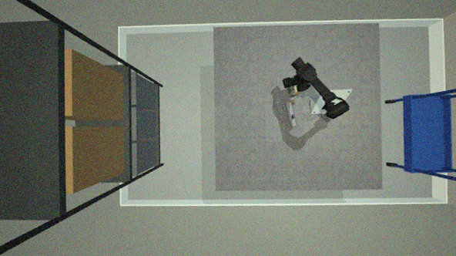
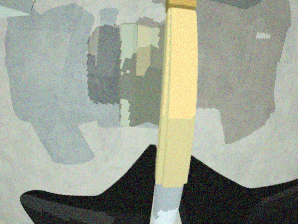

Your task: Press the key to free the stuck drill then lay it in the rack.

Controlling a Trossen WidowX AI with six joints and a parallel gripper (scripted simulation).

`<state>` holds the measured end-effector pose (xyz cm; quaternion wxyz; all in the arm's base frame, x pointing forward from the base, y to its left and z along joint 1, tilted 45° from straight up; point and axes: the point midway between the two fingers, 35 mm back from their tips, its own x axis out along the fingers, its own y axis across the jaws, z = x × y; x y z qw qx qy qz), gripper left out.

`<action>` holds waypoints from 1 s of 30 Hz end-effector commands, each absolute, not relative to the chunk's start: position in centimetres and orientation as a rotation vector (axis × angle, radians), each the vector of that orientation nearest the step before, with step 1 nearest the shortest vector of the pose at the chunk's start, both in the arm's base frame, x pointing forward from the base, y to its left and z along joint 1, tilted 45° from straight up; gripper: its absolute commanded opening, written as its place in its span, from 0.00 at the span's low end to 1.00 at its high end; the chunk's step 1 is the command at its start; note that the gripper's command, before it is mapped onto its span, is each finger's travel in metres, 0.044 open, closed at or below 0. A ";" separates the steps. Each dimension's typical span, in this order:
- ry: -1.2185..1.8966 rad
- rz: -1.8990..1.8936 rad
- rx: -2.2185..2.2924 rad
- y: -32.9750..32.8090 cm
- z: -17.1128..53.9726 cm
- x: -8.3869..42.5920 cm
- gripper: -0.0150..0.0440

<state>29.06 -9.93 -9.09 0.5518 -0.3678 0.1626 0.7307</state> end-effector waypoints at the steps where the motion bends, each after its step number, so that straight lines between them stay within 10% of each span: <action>1: 0.384 1.727 -0.874 -10.5 -9.3 28.4 0.25; 30: 0.382 1.727 -0.874 -7.9 -12.3 27.8 0.25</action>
